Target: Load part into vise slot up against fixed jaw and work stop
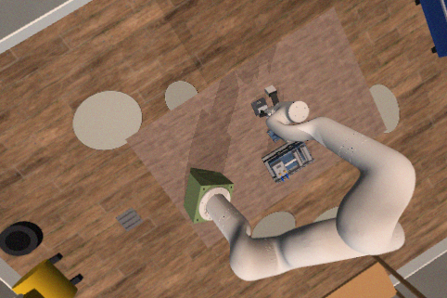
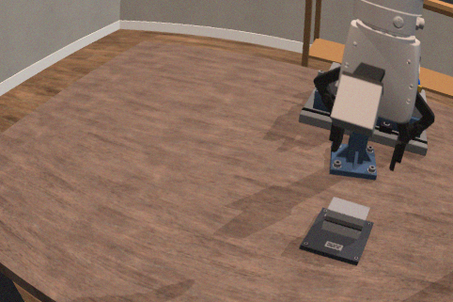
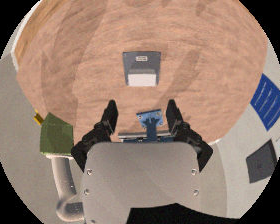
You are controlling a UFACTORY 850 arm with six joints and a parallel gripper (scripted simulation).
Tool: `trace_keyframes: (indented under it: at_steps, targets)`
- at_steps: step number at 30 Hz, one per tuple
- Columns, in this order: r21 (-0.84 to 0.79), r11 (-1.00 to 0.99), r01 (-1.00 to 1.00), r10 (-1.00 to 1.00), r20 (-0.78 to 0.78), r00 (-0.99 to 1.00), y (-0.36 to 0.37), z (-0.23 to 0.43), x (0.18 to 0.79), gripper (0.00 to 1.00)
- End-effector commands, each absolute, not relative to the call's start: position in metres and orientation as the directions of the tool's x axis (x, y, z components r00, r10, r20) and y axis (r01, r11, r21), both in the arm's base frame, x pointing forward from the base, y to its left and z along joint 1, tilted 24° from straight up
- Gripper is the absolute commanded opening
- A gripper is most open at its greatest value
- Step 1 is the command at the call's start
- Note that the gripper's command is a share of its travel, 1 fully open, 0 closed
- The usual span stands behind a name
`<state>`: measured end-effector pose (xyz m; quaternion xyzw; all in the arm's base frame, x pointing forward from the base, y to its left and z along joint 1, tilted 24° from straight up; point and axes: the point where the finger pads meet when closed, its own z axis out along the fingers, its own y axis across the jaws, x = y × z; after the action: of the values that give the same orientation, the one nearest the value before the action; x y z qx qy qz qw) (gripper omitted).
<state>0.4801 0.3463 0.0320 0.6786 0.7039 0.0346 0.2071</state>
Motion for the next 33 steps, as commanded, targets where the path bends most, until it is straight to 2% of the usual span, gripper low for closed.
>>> trace_keyframes:
  at_steps: [1, 33]
  targets:
    - [0.331, 0.077, 0.940, 0.970, -0.244, 0.006, 0.346, 0.027, 0.483, 0.89]
    - [0.331, 0.077, 0.940, 0.970, -0.244, 0.006, 0.331, -0.030, 0.504, 0.89]
